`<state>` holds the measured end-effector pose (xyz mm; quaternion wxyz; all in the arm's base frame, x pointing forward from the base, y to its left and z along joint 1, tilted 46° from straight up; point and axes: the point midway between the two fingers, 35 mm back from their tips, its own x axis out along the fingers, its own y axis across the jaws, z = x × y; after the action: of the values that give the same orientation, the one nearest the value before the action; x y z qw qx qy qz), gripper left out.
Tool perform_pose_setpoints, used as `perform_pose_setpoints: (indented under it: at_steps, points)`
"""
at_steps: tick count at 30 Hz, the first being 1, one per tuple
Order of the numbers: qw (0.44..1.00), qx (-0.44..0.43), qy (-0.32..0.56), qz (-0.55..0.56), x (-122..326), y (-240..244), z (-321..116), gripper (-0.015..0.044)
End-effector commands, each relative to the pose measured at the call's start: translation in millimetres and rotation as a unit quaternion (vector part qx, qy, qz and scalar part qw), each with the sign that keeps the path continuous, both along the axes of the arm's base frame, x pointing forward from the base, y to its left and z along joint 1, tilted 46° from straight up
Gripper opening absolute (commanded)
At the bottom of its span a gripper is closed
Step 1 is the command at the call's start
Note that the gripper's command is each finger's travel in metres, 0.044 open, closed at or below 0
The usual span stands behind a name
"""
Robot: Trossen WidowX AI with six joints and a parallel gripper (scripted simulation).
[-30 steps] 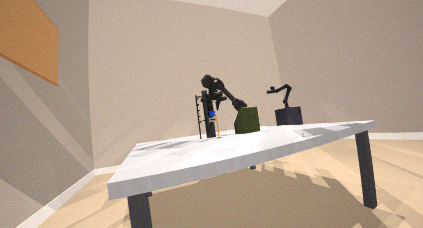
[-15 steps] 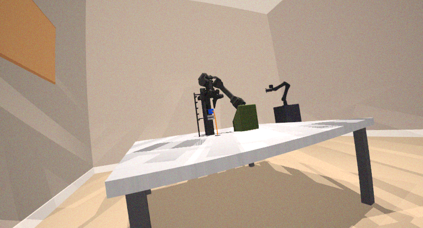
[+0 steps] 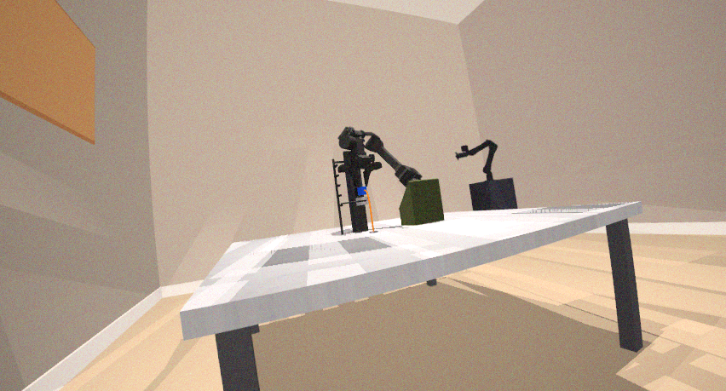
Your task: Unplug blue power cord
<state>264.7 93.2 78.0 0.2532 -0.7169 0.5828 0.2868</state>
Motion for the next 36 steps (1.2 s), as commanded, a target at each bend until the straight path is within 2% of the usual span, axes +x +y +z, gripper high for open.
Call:
perform_pose_setpoints:
  at_steps: [1, 11, 15, 23, 36]
  points:
    - [1.000, -0.002, 0.000, 0.002, 1, -3, -1, 0.0160]
    - [1.000, -0.002, -0.001, 0.002, 2, -9, -7, 0.0160]
    - [1.000, 0.001, -0.001, 0.000, 2, -7, -6, 0.0055]
    - [1.000, 0.001, -0.001, 0.000, 2, -7, -6, 0.0002]
    - [1.000, 0.001, -0.001, 0.001, 2, 5, -17, 0.0000]
